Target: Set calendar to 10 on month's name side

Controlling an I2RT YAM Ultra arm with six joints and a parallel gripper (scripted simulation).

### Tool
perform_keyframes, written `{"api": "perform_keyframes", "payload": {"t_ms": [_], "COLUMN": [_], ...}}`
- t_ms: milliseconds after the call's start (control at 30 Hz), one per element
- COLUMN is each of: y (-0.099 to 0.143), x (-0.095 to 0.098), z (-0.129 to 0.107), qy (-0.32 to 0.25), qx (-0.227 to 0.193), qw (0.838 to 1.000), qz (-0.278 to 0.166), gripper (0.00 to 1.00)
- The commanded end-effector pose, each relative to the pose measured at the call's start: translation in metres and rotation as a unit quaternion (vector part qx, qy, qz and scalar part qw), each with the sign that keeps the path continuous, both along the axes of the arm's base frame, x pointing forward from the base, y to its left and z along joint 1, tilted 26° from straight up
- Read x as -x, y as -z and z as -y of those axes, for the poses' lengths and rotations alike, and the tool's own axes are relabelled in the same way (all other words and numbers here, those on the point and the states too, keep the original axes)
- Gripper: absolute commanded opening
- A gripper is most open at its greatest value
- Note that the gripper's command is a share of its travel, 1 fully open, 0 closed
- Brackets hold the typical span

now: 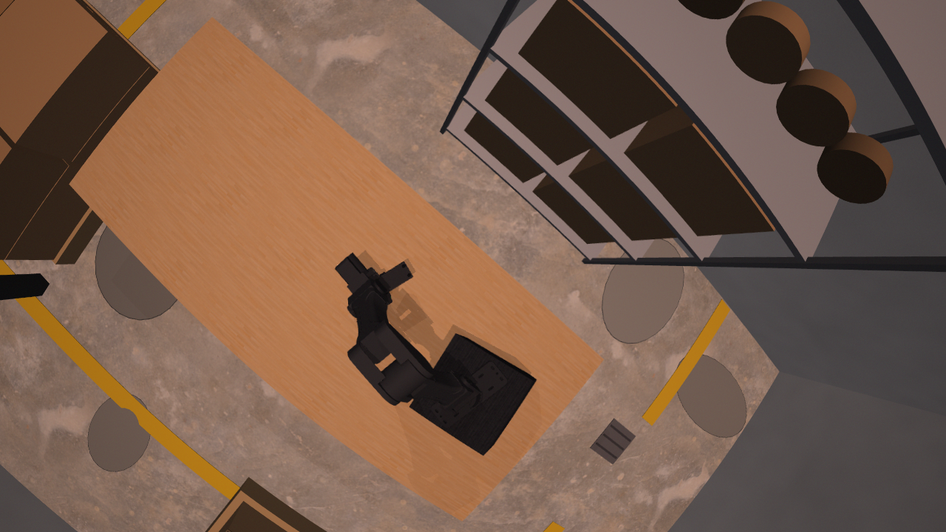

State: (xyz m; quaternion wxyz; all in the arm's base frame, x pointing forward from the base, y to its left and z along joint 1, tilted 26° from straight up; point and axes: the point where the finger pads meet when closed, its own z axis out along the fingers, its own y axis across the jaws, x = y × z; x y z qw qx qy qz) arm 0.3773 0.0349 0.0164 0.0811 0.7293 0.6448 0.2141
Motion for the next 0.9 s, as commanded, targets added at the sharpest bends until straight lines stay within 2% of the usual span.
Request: {"api": "perform_keyframes", "payload": {"t_ms": [0, 500, 533, 867], "y": [-0.0022, -0.0022, -0.0022, -0.0022], "x": [-0.0014, -0.0014, -0.0014, -0.0014], "z": [0.0024, 0.0024, 0.0024, 0.0024], "qy": [0.003, 0.003, 0.003, 0.003], "qx": [0.005, 0.005, 0.005, 0.005], "qw": [1.0, 1.0, 1.0, 1.0], "qz": [0.004, 0.004, 0.004, 0.004], "gripper": [0.45, 0.45, 0.26, 0.26]}}
